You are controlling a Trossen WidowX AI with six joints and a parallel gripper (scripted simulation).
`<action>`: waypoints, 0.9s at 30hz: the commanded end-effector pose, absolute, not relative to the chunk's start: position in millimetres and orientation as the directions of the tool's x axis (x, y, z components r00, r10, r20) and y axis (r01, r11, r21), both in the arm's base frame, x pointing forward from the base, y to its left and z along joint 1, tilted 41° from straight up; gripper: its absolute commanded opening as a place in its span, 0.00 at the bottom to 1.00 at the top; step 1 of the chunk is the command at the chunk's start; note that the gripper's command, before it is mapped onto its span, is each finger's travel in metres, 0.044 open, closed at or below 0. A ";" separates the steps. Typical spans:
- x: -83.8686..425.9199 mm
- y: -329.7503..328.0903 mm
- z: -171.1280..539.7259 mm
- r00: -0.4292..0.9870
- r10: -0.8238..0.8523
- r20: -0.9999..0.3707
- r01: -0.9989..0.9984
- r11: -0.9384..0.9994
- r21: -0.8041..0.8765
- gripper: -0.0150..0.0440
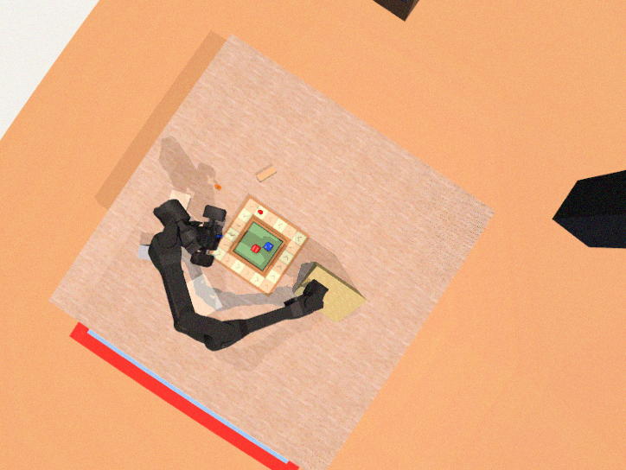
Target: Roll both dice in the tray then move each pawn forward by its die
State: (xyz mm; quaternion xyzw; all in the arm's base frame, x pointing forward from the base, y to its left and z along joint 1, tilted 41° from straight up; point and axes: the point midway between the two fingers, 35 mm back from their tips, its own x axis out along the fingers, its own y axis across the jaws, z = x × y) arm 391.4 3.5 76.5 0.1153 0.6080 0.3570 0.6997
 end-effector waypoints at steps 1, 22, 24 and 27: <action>387.7 25.4 76.2 0.005 0.646 -0.763 -0.354 0.715 0.603 0.25; 383.5 70.9 48.8 0.004 0.652 -0.758 -0.355 0.709 0.609 0.25; 383.5 72.3 47.2 0.004 0.653 -0.758 -0.355 0.709 0.609 0.25; 383.5 75.3 43.8 0.004 0.653 -0.758 -0.355 0.709 0.609 0.25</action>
